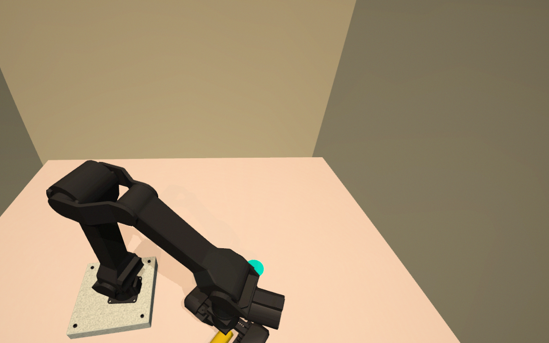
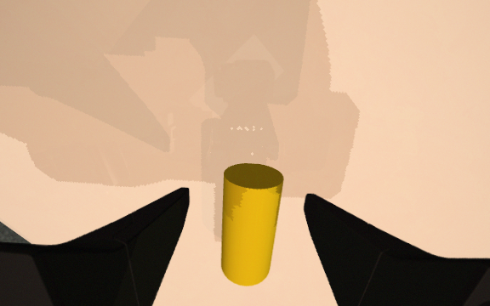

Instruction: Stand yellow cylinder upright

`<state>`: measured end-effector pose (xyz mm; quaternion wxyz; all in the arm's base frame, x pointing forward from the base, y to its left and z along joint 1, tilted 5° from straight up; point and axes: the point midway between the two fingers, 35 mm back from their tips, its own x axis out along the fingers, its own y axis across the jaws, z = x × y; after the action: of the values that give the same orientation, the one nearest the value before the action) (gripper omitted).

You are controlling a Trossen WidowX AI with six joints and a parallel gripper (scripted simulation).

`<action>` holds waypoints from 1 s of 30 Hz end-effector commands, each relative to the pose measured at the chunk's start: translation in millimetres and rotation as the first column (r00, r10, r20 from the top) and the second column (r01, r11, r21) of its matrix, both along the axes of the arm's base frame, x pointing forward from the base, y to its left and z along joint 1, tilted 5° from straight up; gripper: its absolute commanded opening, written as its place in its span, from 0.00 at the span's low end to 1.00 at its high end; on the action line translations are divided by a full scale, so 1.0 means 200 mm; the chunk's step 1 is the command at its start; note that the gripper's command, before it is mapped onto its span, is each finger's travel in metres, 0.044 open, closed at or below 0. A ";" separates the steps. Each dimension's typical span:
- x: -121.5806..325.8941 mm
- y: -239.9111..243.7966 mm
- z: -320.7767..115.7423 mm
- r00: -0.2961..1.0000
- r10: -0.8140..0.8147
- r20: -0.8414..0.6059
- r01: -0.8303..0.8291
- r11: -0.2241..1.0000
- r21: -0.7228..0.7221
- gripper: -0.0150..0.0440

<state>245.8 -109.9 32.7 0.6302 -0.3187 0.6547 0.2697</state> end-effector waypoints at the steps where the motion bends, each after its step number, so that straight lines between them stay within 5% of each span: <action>1: 0.00 -0.01 -0.04 1.000 0.003 0.007 -0.003 1.000 -0.008 0.78; 9: 0.00 -0.01 -0.04 1.000 0.003 0.007 -0.003 1.000 -0.008 0.43; 30: 0.03 0.00 0.19 1.000 0.003 0.008 -0.003 1.000 -0.008 0.43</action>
<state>249.5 -110.4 57.3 0.6278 -0.3191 0.6552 0.2733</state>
